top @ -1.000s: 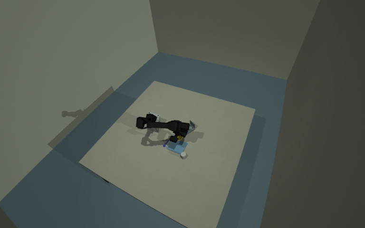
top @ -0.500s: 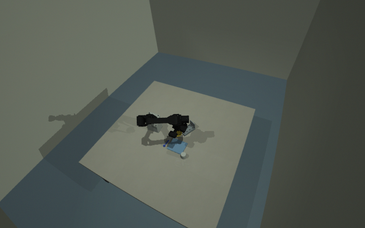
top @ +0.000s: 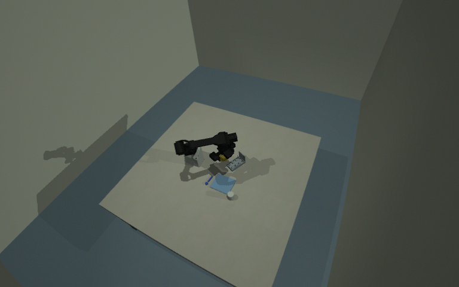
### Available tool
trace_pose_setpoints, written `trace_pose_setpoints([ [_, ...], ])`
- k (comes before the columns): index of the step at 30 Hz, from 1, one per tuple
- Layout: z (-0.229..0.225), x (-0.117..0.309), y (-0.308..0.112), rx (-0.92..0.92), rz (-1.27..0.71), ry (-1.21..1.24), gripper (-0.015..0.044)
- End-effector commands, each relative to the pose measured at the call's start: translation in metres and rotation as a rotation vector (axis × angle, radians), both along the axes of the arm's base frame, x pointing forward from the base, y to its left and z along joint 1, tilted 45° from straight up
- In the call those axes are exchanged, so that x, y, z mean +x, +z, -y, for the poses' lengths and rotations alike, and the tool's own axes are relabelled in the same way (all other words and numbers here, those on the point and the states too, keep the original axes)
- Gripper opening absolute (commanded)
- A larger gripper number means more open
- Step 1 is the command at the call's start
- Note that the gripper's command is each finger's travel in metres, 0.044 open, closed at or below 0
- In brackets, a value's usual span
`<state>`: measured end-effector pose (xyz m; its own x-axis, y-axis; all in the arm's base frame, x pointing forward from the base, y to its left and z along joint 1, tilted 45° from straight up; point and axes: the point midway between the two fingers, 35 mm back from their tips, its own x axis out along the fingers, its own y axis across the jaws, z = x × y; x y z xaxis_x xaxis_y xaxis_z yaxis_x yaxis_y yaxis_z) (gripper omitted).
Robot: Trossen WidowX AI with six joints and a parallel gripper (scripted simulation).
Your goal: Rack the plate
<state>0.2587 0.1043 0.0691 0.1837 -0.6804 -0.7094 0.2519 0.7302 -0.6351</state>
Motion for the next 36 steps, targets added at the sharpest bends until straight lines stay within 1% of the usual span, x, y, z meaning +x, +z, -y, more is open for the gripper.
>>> trace_pose_setpoints([
  [1, -0.006, -0.011, -0.011, 0.01, 0.046, -0.057, 0.0],
  [6, -0.005, -0.011, -0.013, 0.015, 0.029, -0.055, 0.0],
  [14, 0.008, -0.013, -0.033, 0.089, -0.156, -0.012, 0.0],
  [25, 0.022, -0.015, -0.059, 0.235, -0.374, 0.088, 0.0],
  [36, 0.032, -0.016, -0.081, 0.409, -0.529, 0.238, 0.0],
])
